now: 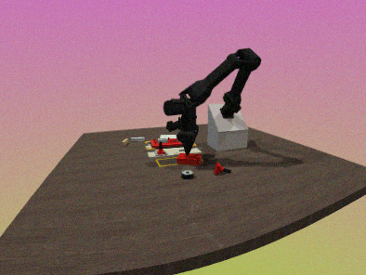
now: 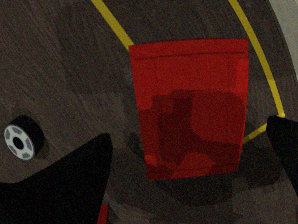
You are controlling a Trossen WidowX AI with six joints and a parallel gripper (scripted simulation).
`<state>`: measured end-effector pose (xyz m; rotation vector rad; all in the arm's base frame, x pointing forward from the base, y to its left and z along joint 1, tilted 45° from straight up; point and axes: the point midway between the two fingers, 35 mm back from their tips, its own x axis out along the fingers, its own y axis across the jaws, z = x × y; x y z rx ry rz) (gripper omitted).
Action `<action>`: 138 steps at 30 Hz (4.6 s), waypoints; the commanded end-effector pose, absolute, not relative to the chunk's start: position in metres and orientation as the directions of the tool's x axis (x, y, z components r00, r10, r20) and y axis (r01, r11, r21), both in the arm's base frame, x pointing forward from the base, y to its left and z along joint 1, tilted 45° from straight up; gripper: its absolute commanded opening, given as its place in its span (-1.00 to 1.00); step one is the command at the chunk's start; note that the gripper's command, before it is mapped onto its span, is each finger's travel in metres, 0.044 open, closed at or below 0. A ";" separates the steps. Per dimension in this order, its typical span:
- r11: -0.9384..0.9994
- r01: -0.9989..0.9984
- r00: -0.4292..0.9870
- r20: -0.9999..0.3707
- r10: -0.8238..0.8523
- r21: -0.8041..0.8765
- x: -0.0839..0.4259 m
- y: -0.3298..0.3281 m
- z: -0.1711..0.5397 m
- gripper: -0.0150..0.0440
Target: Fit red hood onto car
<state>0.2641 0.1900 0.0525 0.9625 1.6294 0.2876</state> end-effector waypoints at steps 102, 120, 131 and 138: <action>0.633 0.435 -0.003 -0.702 0.712 0.641 0.262 0.154 0.086 -0.49; 0.664 0.382 0.007 -0.721 0.693 0.643 0.285 0.125 0.074 -0.49; 0.697 0.298 0.008 -0.732 0.681 0.652 0.312 0.090 0.043 -0.49; 0.712 0.244 0.006 -0.735 0.678 0.658 0.325 0.065 0.021 -0.49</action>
